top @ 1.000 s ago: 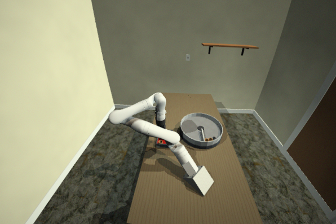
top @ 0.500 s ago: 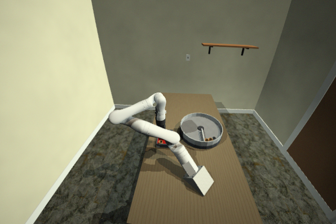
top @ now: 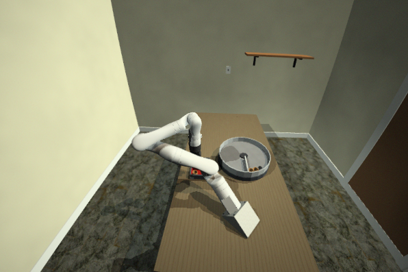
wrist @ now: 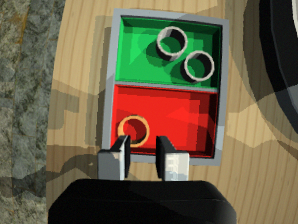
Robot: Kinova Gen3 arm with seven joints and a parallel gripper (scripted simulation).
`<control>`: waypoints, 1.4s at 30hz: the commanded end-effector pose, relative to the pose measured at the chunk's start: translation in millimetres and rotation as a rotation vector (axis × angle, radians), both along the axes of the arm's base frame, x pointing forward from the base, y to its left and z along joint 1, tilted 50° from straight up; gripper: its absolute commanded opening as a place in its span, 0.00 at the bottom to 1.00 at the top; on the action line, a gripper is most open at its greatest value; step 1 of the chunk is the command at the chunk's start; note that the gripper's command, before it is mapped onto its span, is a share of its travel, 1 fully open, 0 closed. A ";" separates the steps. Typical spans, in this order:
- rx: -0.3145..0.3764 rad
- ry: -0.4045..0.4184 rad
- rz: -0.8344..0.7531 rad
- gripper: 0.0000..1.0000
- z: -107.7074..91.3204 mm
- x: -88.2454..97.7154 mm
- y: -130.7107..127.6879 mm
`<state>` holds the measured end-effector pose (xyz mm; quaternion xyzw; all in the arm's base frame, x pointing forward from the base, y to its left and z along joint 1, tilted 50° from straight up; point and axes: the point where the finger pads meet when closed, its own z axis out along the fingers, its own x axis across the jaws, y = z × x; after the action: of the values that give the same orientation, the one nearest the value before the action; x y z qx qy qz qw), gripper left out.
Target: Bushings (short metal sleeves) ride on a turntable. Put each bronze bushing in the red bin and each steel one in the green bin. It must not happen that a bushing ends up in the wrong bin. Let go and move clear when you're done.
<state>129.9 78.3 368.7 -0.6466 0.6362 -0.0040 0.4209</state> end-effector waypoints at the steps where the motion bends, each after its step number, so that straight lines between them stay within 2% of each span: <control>1: 0.000 0.000 0.000 0.47 0.2 0.0 -0.2; 2: 0.000 0.000 0.000 0.47 0.2 0.0 -0.2; 3: -0.005 -0.005 0.006 0.45 -6.0 2.2 -8.8; 7: -0.026 -0.026 0.031 0.45 -30.4 11.0 -43.0; 10: -0.026 -0.026 0.031 0.45 -30.4 11.0 -43.0; 14: -0.047 -0.047 0.056 0.45 -54.9 19.8 -77.3; 20: -0.052 -0.052 0.063 0.45 -61.0 22.0 -85.8; 25: -0.079 -0.078 0.094 0.45 -91.6 32.9 -128.6; 28: -0.079 -0.078 0.094 0.45 -91.6 32.9 -128.6; 31: -0.094 -0.094 0.113 0.45 -110.0 39.5 -154.3; 33: -0.094 -0.094 0.113 0.45 -110.0 39.5 -154.3; 35: -0.105 -0.105 0.125 0.45 -122.3 43.9 -171.5; 38: -0.105 -0.105 0.125 0.45 -122.3 43.9 -171.5; 42: -0.126 -0.125 0.150 0.45 -146.7 52.7 -205.7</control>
<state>185.2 -108.7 245.7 -0.7307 0.5381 -0.0769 0.4129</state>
